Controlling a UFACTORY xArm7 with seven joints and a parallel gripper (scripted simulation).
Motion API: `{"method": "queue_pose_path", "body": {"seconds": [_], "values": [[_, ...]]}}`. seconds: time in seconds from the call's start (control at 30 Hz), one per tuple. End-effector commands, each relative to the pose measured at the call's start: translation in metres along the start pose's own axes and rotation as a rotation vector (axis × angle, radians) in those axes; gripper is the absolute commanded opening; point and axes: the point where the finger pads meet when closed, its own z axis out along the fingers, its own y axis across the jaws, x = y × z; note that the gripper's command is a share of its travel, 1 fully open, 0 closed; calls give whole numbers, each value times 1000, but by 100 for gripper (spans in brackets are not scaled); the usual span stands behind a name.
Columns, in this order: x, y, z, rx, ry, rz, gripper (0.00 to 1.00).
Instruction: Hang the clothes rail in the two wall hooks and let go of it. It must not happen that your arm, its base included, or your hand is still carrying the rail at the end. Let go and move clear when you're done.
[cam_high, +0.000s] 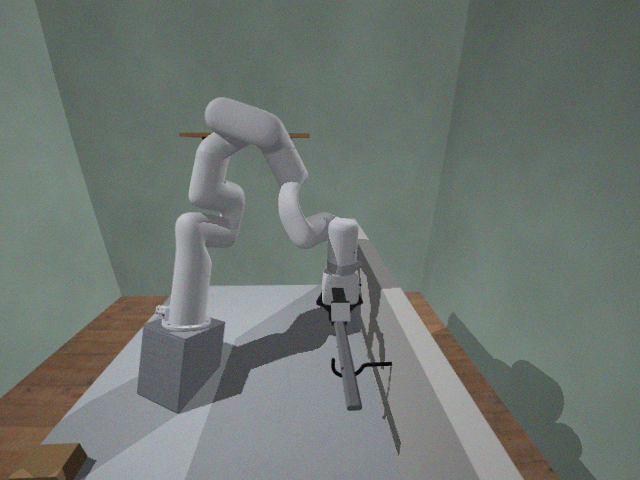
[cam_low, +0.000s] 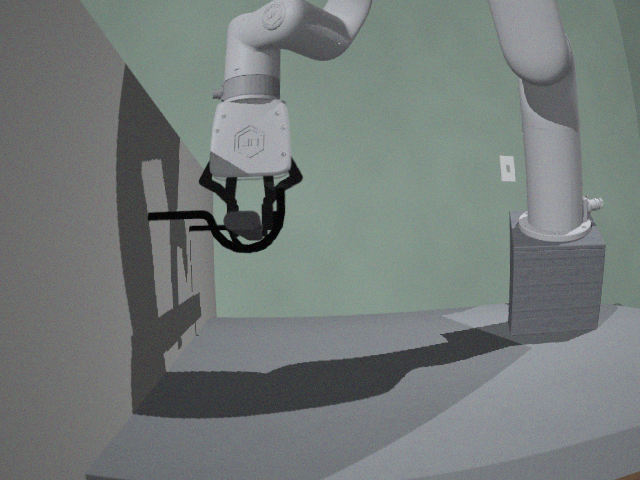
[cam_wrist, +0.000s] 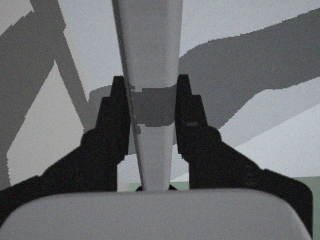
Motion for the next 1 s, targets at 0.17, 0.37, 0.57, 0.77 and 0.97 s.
{"method": "queue_pose_path", "body": {"seconds": [0.17, 0.37, 0.57, 0.77, 0.97], "values": [[1, -1, -1, 4, 2, 0, 0], [1, -1, -1, 4, 2, 0, 81], [1, -1, 3, 4, 2, 0, 81], [1, -1, 5, 4, 2, 0, 81], [1, -1, 5, 4, 2, 0, 81]]}}
